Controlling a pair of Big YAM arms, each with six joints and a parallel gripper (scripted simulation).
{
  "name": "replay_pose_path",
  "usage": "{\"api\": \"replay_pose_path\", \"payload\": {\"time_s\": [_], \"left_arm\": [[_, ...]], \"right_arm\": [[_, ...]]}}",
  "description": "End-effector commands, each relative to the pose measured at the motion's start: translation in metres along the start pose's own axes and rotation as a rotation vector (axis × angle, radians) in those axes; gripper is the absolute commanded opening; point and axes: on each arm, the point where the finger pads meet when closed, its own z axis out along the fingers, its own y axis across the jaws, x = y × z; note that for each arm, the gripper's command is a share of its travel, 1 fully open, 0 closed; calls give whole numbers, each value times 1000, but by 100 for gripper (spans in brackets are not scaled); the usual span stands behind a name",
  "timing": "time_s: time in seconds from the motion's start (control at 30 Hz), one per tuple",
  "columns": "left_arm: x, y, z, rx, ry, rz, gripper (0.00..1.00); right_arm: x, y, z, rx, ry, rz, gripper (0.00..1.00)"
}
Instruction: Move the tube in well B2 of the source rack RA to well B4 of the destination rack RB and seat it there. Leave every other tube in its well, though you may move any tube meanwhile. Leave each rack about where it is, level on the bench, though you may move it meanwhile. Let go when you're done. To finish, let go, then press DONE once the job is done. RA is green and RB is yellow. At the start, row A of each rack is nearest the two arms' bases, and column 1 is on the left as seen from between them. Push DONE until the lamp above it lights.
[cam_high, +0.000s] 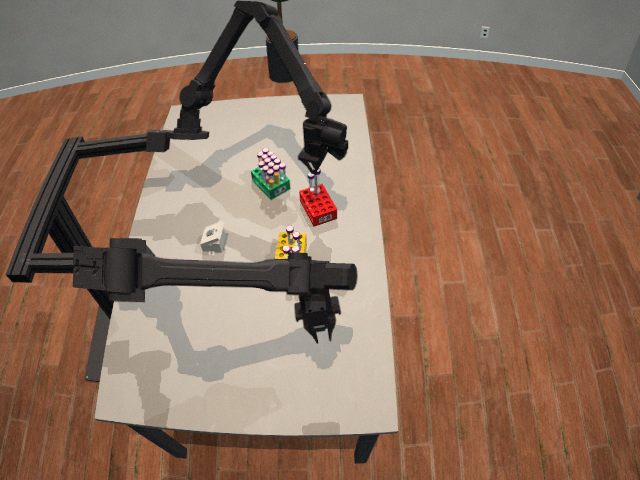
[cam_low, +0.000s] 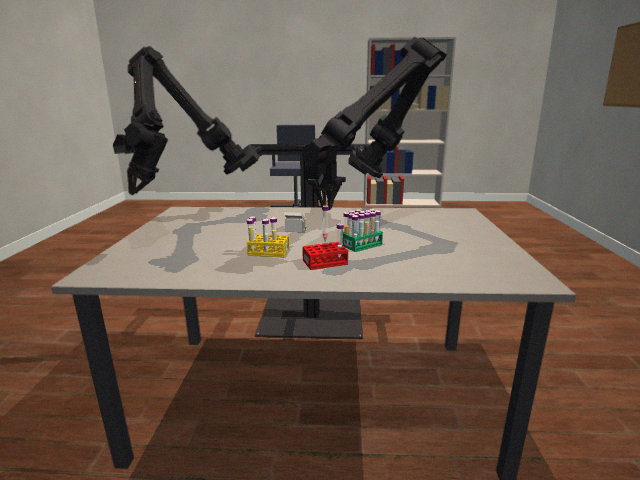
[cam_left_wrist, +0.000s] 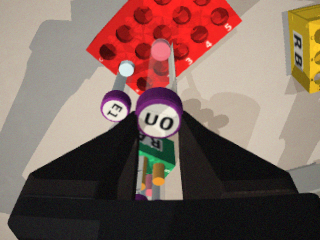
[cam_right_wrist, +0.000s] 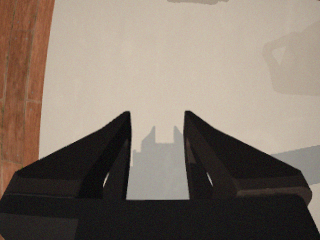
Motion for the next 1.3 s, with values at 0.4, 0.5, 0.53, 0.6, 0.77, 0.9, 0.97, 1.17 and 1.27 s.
{"api": "replay_pose_path", "payload": {"time_s": [0.4,0.5,0.53,0.6,0.77,0.9,0.97,1.17,1.27], "left_arm": [[5,0,20,-1,20,6,0],[4,0,21,-1,18,5,0],[5,0,22,-1,20,6,0],[5,0,22,-1,20,7,0],[6,0,24,-1,20,7,0],[4,0,24,-1,17,4,0],[4,0,24,-1,17,4,0],[6,0,27,-1,20,7,0],[7,0,28,-1,20,7,0]], "right_arm": [[-9,9,-5,-15,-6,24,30],[-9,9,-5,-15,-6,24,30],[-9,9,-5,-15,-6,24,30],[-9,9,-5,-15,-6,24,30],[-9,9,-5,-15,-6,24,30],[-9,9,-5,-15,-6,24,30],[-9,9,-5,-15,-6,24,30],[-9,9,-5,-15,-6,24,30],[-9,9,-5,-15,-6,24,30]]}}
